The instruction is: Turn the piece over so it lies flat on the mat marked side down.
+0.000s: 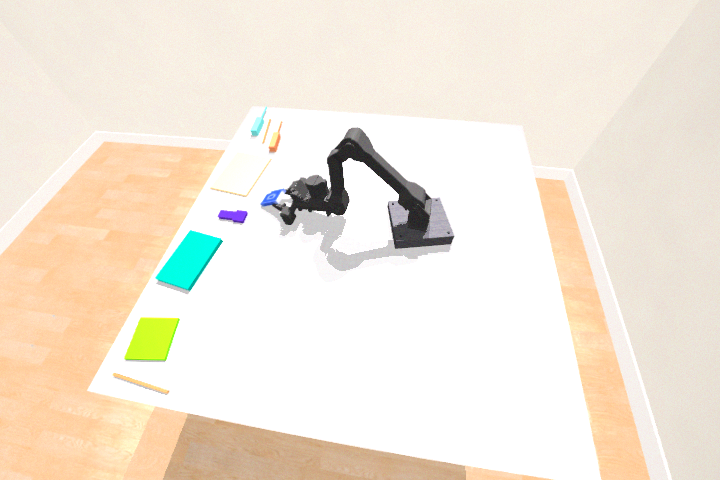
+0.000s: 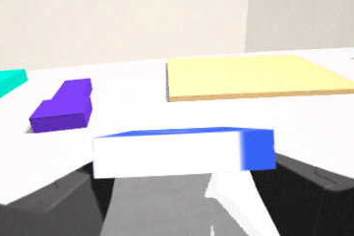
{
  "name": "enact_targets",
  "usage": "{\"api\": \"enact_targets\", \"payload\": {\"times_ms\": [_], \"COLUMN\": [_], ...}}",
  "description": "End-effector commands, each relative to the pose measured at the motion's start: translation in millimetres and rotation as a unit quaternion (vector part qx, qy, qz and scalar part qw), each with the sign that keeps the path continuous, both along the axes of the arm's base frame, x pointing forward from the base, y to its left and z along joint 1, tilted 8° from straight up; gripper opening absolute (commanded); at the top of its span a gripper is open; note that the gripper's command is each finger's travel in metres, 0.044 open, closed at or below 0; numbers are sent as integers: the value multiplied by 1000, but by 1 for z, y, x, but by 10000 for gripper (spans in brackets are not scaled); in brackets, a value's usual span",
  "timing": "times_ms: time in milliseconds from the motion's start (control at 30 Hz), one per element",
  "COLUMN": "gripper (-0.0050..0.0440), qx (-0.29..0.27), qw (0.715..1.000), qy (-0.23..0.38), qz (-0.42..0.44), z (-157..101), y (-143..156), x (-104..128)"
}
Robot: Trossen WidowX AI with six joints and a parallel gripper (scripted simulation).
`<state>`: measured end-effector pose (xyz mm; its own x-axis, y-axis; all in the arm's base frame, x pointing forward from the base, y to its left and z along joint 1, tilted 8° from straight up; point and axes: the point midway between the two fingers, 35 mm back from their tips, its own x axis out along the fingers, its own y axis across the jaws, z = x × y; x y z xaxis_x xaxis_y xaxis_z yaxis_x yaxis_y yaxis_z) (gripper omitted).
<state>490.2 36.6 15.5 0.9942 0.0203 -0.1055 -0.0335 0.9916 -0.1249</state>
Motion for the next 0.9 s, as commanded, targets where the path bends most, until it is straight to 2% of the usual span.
{"api": "enact_targets", "payload": {"times_ms": [0,867], "gripper": [0,0], "qx": [0,-1], "qw": [1000,1000], "qy": [9,1], "qz": [-6,-8], "z": [-9,-7], "y": [-1,0], "x": [-2,3]}}
